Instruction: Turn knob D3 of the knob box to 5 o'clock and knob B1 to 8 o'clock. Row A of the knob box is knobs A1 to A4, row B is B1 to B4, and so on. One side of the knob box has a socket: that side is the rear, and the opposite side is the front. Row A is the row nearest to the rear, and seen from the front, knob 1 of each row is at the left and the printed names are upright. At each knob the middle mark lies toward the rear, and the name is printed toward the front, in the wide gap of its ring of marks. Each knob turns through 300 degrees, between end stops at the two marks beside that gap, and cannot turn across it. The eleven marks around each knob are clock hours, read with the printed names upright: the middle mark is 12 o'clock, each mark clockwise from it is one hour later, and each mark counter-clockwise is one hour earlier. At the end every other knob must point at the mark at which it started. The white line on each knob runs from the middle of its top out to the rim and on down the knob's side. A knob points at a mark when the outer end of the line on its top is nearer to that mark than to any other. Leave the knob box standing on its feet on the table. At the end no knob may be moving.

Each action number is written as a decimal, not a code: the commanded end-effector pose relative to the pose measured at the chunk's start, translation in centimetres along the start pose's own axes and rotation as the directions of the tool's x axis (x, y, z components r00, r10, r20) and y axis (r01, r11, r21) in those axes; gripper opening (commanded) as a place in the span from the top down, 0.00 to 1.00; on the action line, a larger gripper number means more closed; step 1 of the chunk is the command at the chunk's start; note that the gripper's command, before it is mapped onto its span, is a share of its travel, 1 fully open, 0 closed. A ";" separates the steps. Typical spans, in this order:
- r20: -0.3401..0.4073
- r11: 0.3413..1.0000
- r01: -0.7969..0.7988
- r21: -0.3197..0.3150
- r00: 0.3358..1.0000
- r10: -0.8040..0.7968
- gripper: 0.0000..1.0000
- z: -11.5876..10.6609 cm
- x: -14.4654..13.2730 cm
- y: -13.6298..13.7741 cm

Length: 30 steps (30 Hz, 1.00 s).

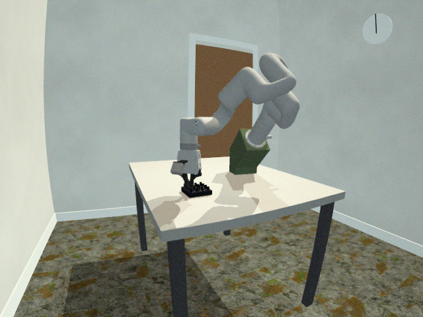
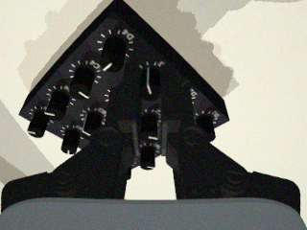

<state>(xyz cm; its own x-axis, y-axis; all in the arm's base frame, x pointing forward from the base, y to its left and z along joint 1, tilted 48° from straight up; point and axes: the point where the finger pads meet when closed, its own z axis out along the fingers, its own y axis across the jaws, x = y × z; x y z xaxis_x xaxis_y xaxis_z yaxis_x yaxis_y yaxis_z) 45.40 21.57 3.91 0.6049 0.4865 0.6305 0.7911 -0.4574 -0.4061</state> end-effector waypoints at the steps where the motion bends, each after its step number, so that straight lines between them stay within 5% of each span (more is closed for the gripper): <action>1: 0.003 0.993 -0.118 -0.001 0.993 0.118 0.92 -0.1 0.1 0.1; 9: 0.003 0.950 -0.311 -0.002 0.950 0.311 0.92 -0.1 0.1 0.1; 30: 0.002 0.865 -0.503 -0.002 0.865 0.503 0.92 -0.1 0.1 0.1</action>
<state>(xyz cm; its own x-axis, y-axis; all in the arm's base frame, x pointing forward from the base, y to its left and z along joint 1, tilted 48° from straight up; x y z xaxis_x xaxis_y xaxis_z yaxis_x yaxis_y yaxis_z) 45.40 21.57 3.91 0.9167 0.2007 0.3456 0.3900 -0.6387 -0.6634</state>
